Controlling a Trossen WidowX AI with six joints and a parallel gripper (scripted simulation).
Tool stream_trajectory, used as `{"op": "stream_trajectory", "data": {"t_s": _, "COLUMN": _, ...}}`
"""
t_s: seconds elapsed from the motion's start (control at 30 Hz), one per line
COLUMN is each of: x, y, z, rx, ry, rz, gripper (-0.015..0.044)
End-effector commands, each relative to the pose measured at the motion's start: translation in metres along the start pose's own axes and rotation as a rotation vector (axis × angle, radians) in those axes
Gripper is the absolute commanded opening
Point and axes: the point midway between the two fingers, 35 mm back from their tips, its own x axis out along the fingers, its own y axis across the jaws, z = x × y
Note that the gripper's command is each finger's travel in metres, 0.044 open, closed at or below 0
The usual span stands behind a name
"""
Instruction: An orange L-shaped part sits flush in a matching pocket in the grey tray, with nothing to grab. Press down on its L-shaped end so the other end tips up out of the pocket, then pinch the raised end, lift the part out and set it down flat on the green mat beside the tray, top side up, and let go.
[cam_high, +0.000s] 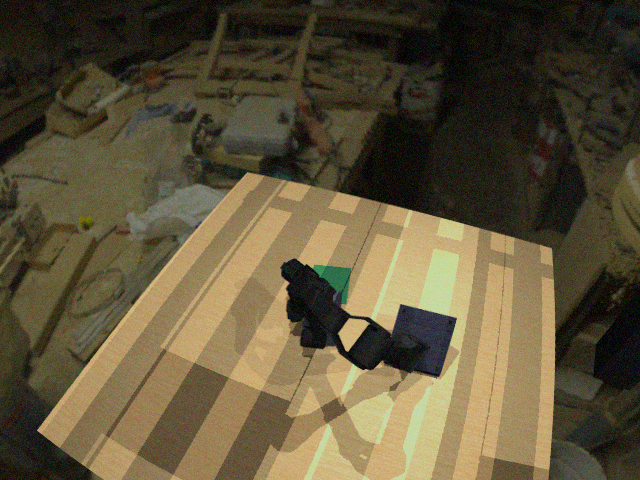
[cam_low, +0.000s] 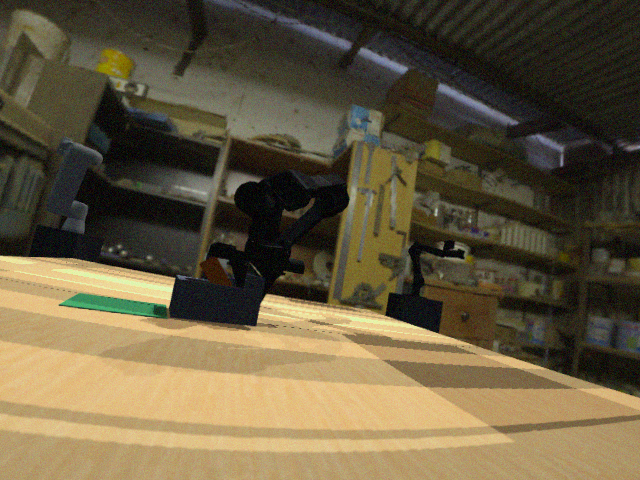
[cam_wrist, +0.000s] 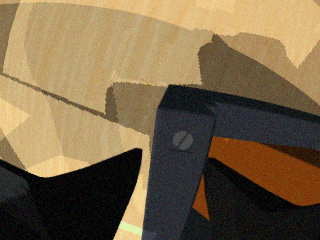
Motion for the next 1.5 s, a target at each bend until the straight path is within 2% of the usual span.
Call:
{"op": "stream_trajectory", "data": {"t_s": 0.0, "x": 0.003, "y": 0.0, "z": -0.002, "rx": 0.01, "ry": 0.0, "rz": 0.003, "gripper": 0.018}}
{"op": "stream_trajectory", "data": {"t_s": 1.03, "x": -0.013, "y": 0.011, "z": -0.001, "rx": 0.011, "ry": 0.001, "rz": 0.003, "gripper": 0.018}}
{"op": "stream_trajectory", "data": {"t_s": 1.17, "x": -0.041, "y": 0.005, "z": 0.002, "rx": 0.012, "ry": 0.001, "rz": -0.002, "gripper": 0.018}}
{"op": "stream_trajectory", "data": {"t_s": 1.33, "x": -0.099, "y": -0.001, "z": -0.001, "rx": 0.012, "ry": 0.002, "rz": -0.001, "gripper": 0.018}}
{"op": "stream_trajectory", "data": {"t_s": 1.47, "x": -0.107, "y": -0.001, "z": -0.002, "rx": 0.012, "ry": 0.002, "rz": 0.001, "gripper": 0.018}}
